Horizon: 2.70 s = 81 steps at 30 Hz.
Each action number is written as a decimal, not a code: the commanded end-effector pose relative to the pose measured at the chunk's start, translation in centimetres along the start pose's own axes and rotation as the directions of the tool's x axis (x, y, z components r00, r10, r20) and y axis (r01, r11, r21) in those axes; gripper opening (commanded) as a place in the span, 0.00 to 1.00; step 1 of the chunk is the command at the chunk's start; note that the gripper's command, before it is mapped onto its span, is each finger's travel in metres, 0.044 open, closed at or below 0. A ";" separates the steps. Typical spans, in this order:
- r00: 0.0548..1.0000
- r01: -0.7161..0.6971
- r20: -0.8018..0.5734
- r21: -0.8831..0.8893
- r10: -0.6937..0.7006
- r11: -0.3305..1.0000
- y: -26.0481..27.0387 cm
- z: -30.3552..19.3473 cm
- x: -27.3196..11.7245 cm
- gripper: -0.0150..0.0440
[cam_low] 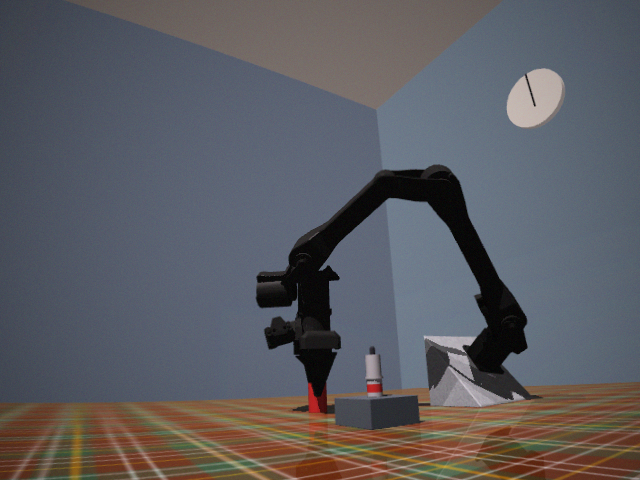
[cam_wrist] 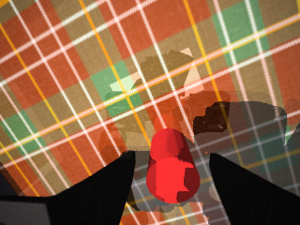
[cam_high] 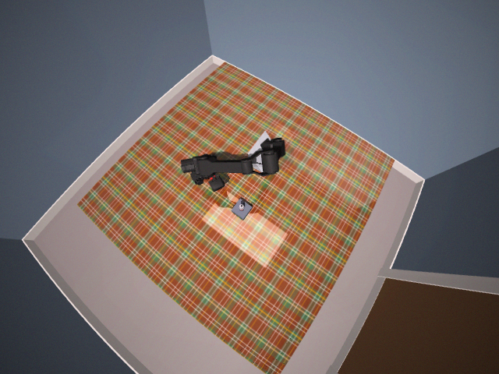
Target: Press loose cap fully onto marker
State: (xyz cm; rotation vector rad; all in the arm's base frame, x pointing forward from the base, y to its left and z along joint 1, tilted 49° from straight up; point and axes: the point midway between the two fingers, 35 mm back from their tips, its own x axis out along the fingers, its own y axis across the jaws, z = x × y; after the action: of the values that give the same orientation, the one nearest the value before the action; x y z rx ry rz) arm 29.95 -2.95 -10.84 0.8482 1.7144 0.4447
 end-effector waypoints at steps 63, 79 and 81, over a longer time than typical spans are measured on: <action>1.000 0.002 -0.001 0.012 -0.002 1.000 8.9 -0.5 -7.3 0.25; 1.000 -0.004 -0.004 0.012 0.004 1.000 16.8 -2.8 -9.0 0.25; 1.000 -0.006 -0.006 0.011 0.006 1.000 17.8 -3.2 -9.2 0.25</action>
State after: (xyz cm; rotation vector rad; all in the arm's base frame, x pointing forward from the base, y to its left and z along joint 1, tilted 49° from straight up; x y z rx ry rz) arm 33.66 1.89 7.02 0.8559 1.7247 0.4394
